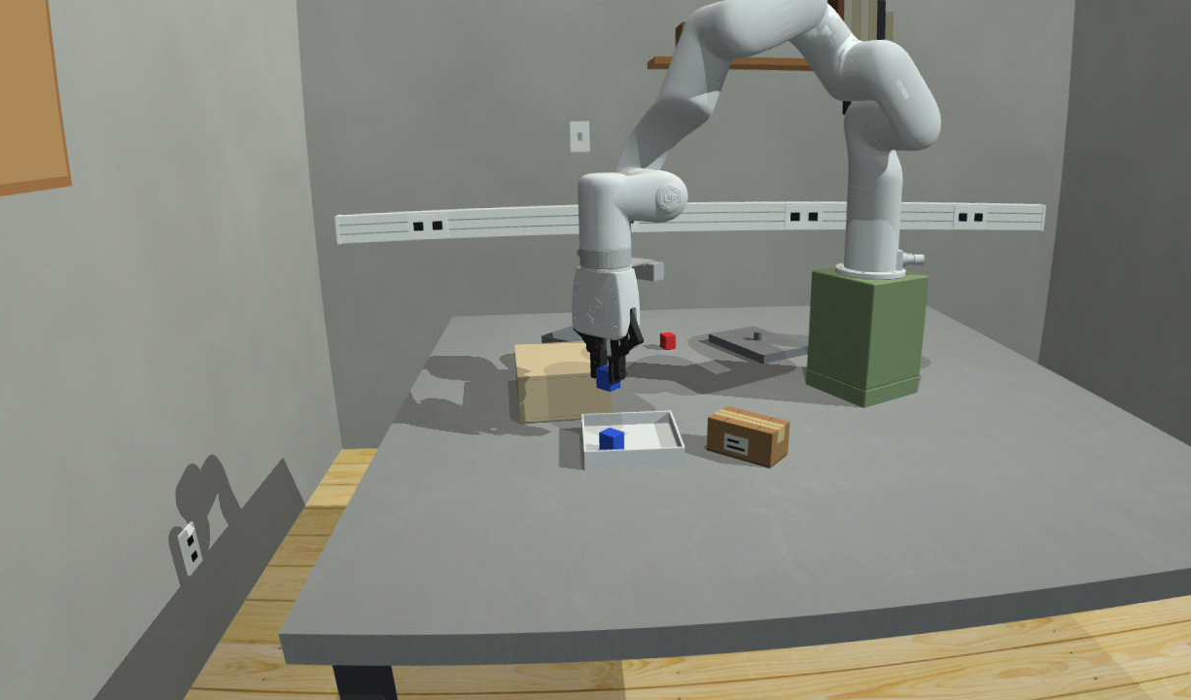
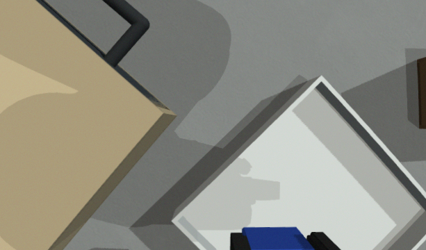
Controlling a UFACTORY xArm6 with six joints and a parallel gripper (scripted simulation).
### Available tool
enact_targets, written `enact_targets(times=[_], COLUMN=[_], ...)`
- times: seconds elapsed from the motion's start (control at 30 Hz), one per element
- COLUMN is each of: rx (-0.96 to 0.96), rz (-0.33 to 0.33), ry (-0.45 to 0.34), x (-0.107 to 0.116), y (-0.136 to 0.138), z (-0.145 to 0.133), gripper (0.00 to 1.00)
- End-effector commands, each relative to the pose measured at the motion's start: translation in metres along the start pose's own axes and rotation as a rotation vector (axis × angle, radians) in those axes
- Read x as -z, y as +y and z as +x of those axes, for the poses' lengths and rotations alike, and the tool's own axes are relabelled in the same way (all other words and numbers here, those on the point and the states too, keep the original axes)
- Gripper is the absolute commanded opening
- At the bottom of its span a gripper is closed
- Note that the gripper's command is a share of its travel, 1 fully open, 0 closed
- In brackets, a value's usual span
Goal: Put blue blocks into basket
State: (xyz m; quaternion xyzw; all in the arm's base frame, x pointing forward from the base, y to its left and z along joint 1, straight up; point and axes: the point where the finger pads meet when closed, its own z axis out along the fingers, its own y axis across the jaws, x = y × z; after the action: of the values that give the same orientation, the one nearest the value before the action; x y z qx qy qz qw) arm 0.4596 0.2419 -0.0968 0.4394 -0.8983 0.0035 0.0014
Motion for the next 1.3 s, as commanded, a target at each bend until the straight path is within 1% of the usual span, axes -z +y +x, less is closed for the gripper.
enact_targets(times=[0.0, 0.27, 0.33, 0.8, 1.27], rx=[0.000, 0.000, 0.000, 0.000, 0.000], rz=[0.001, 0.001, 0.001, 0.001, 0.001], ry=[-0.003, -0.003, -0.003, -0.003, -0.003], x=[-0.008, -0.025, -0.025, -0.050, -0.065], y=[-0.001, -0.001, -0.001, -0.001, -0.001], z=[-0.002, -0.002, -0.002, -0.002, -0.002], gripper=[0.00, 0.00, 0.00, 0.00, 0.00])
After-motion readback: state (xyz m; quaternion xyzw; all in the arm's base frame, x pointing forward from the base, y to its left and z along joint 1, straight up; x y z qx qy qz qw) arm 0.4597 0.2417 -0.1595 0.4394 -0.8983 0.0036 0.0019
